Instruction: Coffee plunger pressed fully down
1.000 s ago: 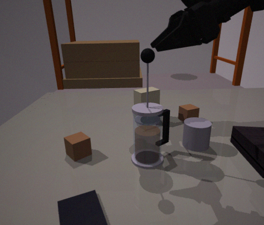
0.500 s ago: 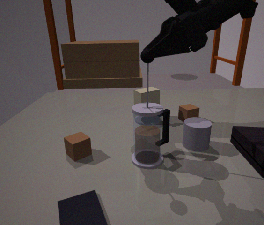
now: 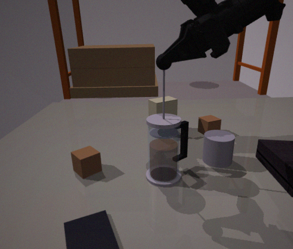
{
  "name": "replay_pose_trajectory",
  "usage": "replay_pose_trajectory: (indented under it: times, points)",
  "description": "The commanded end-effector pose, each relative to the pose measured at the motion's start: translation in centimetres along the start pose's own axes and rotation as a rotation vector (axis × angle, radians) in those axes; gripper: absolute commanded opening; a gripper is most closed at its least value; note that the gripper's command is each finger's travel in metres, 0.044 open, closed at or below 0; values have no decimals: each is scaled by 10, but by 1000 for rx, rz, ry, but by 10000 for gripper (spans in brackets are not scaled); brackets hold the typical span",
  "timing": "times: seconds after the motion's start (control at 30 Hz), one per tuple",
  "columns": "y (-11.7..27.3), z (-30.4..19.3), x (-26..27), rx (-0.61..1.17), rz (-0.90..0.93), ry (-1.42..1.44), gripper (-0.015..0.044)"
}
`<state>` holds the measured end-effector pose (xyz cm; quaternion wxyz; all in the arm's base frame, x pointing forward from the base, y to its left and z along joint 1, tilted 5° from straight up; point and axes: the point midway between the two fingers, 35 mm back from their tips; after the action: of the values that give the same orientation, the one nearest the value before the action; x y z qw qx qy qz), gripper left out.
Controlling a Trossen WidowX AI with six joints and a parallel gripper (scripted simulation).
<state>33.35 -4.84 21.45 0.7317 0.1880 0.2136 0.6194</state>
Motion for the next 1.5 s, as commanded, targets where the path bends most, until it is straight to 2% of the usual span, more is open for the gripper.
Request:
replay_pose_trajectory:
  times: [0.0,1.47]
  points:
    - [0,0,0,1,1,3,124]
    - [-40,-50,3,0,1,3,124]
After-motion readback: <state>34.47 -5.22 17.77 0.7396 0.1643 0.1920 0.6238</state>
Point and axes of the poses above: the point midway between the two fingers, 35 mm back from their tips, its own y axis back along the fingers, its own x axis across the jaws, z = x × y, and after that the axes turned 3 degrees about y, right-handed
